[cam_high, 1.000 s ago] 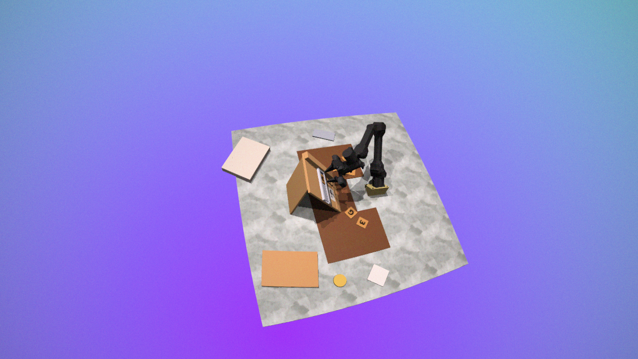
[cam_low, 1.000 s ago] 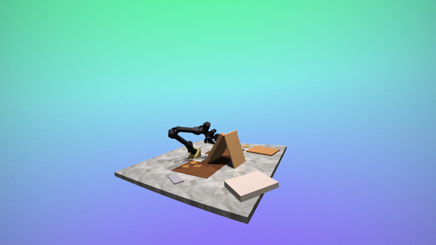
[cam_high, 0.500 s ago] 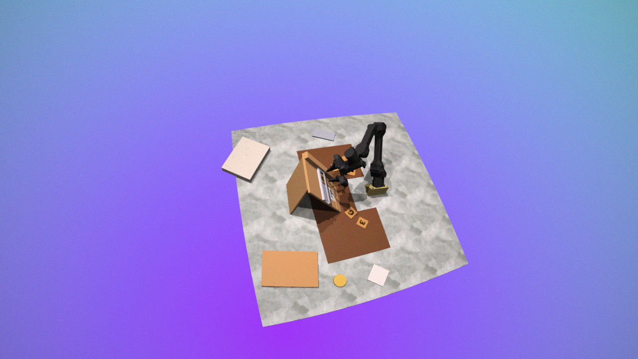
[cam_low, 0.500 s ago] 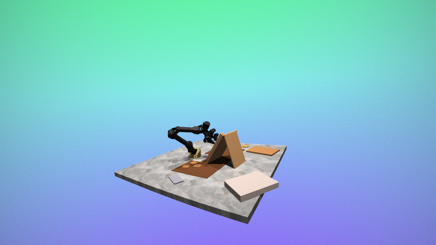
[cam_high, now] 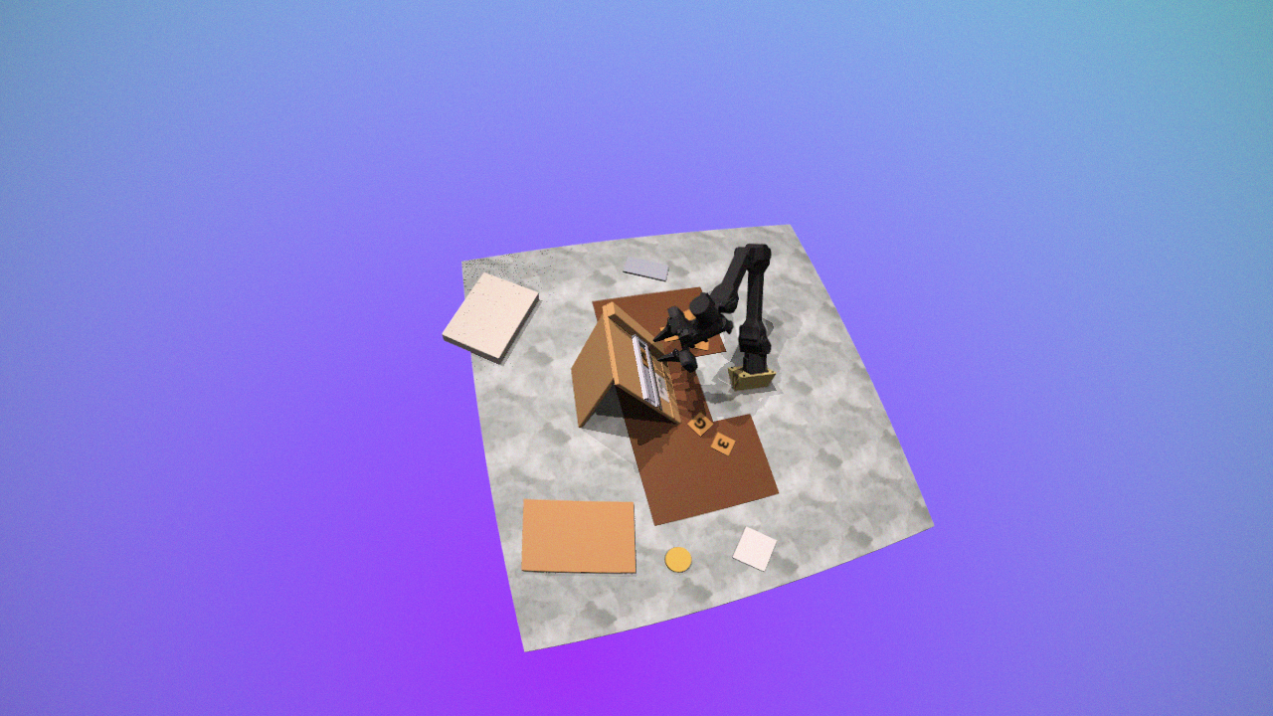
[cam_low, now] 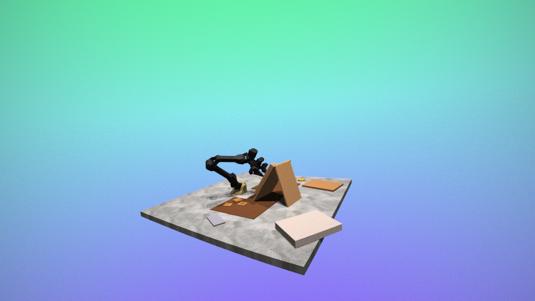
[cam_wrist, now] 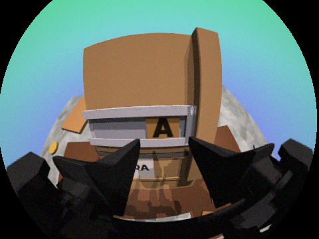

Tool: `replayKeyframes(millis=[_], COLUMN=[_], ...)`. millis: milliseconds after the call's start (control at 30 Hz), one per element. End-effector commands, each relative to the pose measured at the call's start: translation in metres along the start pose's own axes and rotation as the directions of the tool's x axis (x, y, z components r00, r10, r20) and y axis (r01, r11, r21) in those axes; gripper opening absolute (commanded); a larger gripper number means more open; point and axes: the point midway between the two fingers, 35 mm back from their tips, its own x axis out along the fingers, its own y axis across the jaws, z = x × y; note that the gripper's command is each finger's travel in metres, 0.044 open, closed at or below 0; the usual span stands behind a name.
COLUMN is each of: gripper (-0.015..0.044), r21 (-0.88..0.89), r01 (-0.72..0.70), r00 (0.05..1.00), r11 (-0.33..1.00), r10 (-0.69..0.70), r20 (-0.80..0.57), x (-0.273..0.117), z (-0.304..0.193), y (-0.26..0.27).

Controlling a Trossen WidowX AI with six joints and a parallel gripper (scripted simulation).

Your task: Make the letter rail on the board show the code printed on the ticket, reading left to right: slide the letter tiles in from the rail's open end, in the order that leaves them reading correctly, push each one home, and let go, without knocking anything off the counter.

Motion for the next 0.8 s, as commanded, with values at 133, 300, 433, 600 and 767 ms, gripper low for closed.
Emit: replayKeyframes(millis=[133,300,433,600,767], gripper=[0.0242,0.0111,0.0006,0.0,0.0], r21=[-0.001,-0.001,-0.001,-0.001,0.002], r01=[0.0,0.0,0.0,0.0,-0.019], r00=[1.0,1.0,1.0,1.0,0.999], r11=[1.0,1.0,1.0,1.0,1.0], r10=[0.0,0.0,0.0,0.0,0.02], r20=[0.0,0.0,0.0,0.0,-0.043], x=[-0.001,-0.001,-0.001,-0.001,0.0028], z=[0.0005,0.0005,0.0005,0.0005,0.0044], y=[0.0001,0.0001,0.0001,0.0001,0.005])
